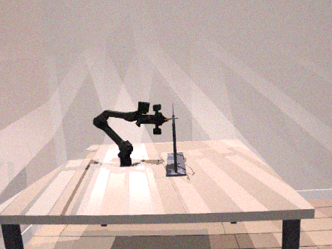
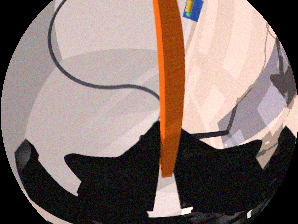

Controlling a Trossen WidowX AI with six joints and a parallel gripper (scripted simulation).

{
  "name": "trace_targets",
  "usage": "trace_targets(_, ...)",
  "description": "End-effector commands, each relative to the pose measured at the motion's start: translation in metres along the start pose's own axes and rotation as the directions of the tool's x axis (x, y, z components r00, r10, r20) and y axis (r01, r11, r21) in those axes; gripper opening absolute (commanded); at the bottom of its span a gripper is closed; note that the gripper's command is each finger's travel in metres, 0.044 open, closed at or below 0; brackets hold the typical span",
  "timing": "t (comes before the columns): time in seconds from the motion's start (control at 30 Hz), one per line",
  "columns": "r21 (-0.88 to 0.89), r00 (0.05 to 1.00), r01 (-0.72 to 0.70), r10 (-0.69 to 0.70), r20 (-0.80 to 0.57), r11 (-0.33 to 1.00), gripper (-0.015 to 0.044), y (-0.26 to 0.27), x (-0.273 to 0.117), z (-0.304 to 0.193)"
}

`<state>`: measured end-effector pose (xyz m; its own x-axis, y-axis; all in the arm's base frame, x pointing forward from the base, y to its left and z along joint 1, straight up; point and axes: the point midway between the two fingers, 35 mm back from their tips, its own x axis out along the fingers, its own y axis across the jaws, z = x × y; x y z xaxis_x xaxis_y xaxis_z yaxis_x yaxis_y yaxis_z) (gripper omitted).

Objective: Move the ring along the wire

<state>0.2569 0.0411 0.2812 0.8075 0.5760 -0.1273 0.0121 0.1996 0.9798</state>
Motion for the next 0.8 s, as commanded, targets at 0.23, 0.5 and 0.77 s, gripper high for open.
trace_targets(0.23, 0.085, 0.998, -0.060, 0.060, -0.005, 0.995, -0.0150, 0.023, -0.002, 0.000)
trace_targets(0.5, 0.129, 0.997, -0.079, 0.081, -0.004, 0.988, -0.0150, 0.035, -0.005, 0.003)
trace_targets(0.77, 0.112, 0.998, -0.058, 0.059, -0.006, 0.992, -0.0150, 0.041, -0.006, 0.004)
